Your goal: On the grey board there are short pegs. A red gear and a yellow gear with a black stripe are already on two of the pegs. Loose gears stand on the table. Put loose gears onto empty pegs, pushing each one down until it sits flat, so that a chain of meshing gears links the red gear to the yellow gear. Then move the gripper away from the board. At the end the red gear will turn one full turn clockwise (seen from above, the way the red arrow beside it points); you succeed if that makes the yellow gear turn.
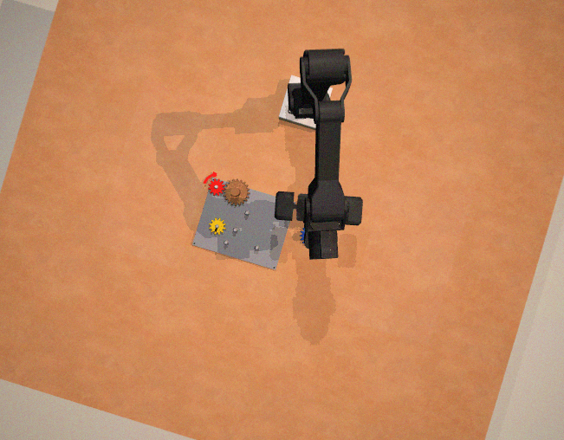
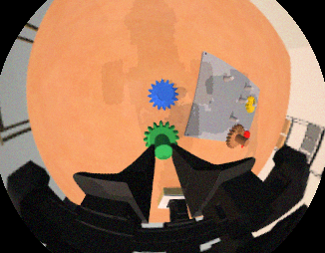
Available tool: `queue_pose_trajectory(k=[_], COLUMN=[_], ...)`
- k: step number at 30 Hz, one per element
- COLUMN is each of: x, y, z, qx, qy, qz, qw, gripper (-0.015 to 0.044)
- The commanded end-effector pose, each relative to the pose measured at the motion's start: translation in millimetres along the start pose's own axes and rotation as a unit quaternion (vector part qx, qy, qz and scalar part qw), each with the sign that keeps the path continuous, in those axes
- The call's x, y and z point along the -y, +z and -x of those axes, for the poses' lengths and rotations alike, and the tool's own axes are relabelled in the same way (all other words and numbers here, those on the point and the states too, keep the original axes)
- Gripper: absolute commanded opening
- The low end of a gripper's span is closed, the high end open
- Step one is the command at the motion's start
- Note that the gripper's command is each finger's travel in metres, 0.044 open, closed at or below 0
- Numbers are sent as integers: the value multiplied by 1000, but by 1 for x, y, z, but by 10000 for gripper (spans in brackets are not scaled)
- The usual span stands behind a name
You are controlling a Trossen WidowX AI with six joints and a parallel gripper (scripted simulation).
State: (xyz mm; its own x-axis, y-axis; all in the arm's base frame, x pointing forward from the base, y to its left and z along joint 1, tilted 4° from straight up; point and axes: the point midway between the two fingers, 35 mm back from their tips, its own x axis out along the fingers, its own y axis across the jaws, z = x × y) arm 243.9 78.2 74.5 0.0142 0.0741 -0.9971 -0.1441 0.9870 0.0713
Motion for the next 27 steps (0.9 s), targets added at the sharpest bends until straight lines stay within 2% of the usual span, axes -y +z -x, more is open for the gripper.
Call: queue_pose_trajectory(k=[1,27], x=[-1,-2], y=[3,4], z=[11,67], qx=[4,4], qy=[2,2], qz=[2,2], qw=[1000,1000], gripper=[0,0])
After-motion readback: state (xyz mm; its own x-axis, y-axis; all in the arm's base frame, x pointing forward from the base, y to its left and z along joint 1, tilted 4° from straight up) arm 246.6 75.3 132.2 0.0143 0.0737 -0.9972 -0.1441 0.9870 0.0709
